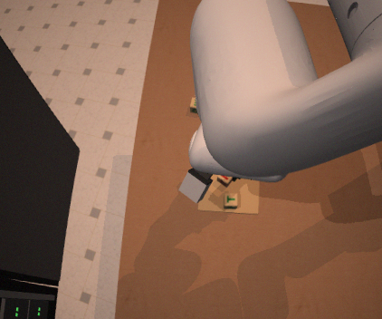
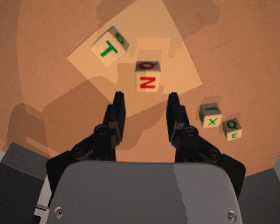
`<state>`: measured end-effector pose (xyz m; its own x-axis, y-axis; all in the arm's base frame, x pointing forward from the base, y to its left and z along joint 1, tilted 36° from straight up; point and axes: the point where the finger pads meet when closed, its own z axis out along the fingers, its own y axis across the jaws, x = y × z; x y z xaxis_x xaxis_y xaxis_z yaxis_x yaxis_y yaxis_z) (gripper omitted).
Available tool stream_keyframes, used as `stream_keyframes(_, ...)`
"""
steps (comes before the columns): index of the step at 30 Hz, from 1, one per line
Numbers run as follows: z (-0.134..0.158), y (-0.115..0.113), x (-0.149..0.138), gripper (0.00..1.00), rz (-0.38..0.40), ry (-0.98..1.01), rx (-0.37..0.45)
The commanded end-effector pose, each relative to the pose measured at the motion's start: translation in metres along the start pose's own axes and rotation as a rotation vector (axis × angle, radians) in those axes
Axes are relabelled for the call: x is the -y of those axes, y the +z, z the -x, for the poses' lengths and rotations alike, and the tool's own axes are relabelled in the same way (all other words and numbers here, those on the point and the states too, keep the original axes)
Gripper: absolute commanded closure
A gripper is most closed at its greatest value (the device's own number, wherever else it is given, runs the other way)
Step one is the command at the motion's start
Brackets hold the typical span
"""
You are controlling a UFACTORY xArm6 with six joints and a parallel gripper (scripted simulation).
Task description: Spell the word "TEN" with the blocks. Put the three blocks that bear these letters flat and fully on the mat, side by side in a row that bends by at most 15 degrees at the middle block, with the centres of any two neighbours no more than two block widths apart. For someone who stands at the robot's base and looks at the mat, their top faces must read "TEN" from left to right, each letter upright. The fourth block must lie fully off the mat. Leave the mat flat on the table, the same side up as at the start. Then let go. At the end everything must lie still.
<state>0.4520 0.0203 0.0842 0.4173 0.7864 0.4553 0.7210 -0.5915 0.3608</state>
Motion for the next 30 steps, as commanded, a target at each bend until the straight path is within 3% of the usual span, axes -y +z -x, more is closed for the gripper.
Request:
stream_keyframes(1, -0.001, 0.009, -0.001, 0.52, 0.006, 0.000, -0.003)
stream_keyframes(30, -0.001, 0.028, -0.002, 0.52, 0.006, 0.000, -0.003)
